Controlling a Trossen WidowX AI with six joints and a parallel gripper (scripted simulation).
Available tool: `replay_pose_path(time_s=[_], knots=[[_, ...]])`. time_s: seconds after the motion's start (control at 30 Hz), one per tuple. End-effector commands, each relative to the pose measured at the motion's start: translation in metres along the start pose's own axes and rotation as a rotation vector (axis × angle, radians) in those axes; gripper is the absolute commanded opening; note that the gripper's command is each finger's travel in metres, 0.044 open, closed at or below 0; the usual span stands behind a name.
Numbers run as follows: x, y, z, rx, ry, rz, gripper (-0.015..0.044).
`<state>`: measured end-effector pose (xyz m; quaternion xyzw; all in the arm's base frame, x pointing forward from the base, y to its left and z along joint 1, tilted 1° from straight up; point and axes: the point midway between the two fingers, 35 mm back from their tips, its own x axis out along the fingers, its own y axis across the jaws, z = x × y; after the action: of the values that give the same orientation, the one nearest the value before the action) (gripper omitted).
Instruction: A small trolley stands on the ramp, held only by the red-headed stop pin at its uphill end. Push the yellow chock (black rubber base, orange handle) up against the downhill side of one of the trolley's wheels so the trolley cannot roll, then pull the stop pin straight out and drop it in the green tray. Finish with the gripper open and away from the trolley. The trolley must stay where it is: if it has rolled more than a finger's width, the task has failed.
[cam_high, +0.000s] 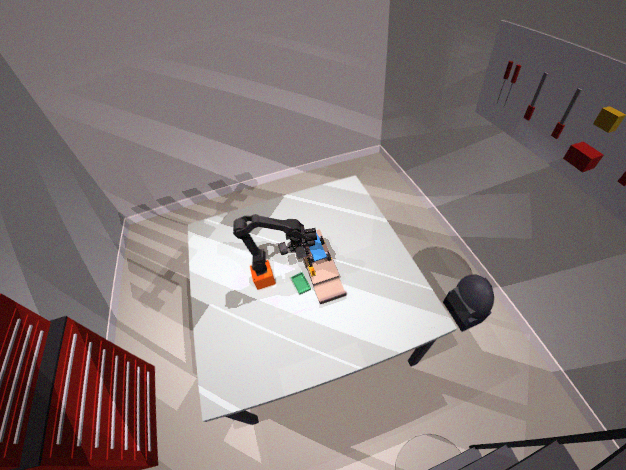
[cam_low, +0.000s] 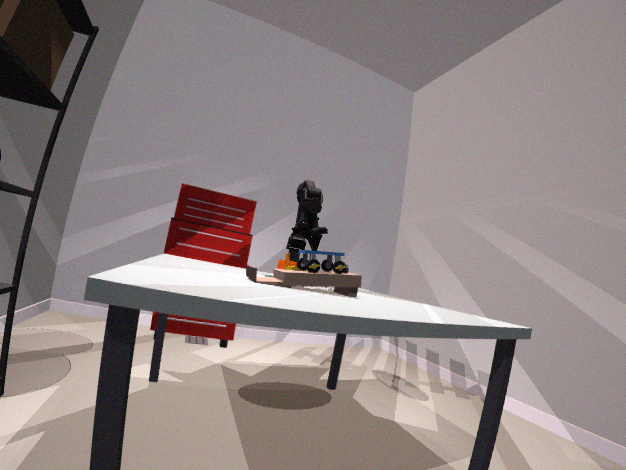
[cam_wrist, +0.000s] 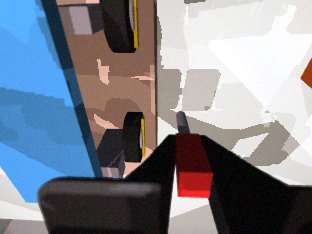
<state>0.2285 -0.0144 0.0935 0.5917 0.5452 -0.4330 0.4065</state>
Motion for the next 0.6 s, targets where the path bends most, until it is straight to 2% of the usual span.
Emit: replay_pose_path(time_s=[0.0, 0.57], knots=[[-0.001, 0.000, 0.013, -0.001, -0.003, -0.006, 0.0000], [-0.011, -0.003, 0.081, -0.001, -0.010, -0.007, 0.0000]])
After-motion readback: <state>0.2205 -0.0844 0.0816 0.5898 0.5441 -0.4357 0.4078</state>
